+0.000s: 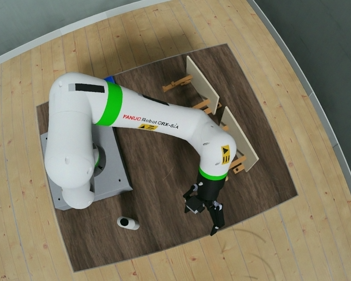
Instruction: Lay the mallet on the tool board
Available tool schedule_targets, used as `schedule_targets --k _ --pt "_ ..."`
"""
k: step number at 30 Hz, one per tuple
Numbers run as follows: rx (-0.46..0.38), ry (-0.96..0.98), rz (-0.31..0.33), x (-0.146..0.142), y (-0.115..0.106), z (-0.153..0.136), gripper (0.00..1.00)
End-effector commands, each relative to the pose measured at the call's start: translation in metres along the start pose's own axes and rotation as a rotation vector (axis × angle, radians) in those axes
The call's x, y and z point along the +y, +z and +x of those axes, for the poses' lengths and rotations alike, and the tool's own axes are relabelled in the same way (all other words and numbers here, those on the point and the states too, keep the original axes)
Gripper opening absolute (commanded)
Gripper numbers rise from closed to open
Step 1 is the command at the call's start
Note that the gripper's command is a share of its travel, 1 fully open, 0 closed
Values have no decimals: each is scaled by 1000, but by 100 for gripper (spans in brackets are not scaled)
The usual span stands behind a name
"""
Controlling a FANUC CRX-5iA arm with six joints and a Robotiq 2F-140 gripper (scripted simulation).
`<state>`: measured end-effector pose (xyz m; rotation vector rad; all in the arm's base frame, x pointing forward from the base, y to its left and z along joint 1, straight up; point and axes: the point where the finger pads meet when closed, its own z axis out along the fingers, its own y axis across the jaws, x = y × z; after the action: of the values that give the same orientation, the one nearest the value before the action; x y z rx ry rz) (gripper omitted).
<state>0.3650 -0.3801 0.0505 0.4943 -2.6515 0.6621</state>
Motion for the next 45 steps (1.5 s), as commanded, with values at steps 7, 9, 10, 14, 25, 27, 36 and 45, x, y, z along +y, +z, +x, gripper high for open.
schedule_targets --k 7,9,10,14,25,27,36,45 --pt "-1 1 1 -1 -1 0 100" --pt "-1 1 1 -1 -1 0 100" --pt "-1 1 1 -1 -1 0 100" --pt "-1 1 1 -1 -1 0 100" --pt "-7 -42 -1 -1 -7 -3 100" --pt "-13 -79 -3 -1 -12 -6 100" --pt "-58 -332 -14 3 -50 -26 100" --pt "-122 -636 -18 13 -96 -49 100"
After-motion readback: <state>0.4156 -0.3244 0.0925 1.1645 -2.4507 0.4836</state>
